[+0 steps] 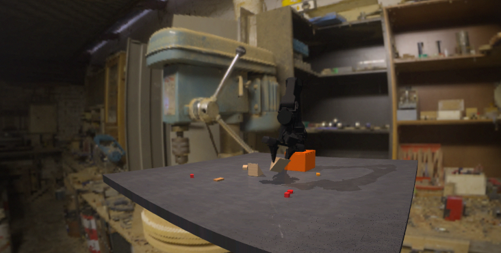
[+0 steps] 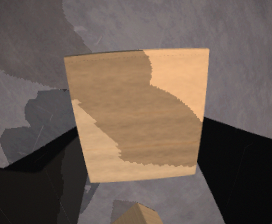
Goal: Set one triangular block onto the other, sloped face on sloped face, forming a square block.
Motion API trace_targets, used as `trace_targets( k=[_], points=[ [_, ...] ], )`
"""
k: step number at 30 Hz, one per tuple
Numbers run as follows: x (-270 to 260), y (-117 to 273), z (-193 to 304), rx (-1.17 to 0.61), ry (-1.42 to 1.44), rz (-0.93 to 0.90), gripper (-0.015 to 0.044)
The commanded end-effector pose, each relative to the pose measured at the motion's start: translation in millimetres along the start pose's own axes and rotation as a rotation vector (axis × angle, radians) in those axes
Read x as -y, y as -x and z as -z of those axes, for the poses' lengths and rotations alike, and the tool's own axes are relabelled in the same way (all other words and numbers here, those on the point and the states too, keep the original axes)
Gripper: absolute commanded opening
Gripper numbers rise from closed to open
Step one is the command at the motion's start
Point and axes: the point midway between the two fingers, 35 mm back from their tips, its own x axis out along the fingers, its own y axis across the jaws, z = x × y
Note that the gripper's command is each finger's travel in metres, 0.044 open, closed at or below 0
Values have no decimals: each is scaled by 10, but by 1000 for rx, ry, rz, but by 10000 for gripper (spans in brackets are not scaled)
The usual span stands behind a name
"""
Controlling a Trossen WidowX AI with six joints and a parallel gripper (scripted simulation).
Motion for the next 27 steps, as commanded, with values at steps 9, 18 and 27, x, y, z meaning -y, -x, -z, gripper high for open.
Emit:
trace_targets(
  k=[9,18,27],
  points=[
    [33,44,10,-30,-402,-115,0],
    [50,90,27,-80,-694,-192,0],
    [63,131,40,-129,-907,-243,0]
  ],
)
